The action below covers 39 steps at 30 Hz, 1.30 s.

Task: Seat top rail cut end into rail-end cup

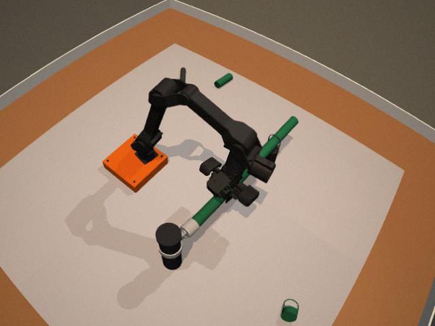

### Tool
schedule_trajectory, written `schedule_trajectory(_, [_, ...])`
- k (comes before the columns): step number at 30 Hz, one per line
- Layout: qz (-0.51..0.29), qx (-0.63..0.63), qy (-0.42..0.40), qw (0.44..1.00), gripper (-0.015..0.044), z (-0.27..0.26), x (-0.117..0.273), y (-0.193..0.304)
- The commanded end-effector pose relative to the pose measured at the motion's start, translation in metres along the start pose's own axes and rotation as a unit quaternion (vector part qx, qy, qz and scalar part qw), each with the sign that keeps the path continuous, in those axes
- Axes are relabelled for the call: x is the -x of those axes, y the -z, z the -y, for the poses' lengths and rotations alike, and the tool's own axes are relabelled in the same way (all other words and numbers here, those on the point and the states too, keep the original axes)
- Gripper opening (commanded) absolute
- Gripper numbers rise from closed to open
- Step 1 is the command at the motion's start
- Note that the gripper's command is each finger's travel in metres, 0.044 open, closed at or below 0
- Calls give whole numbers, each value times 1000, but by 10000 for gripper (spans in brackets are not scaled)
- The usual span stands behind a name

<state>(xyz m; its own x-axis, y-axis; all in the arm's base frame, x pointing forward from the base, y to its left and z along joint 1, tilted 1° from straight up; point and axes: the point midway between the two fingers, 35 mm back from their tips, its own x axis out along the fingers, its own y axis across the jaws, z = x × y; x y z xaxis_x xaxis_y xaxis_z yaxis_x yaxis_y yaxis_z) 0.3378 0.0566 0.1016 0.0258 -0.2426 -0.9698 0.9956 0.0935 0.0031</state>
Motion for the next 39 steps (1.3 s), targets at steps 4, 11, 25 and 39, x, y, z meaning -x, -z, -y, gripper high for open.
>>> schedule_trajectory(4, [6, -1, -1, 1000, 0, 0, 2, -3])
schedule_trajectory(11, [6, -1, -1, 1000, 0, 1, 3, -4])
schedule_trajectory(25, [7, -1, -1, 1000, 0, 1, 3, -5])
schedule_trajectory(39, [7, -1, -1, 1000, 0, 1, 4, -7])
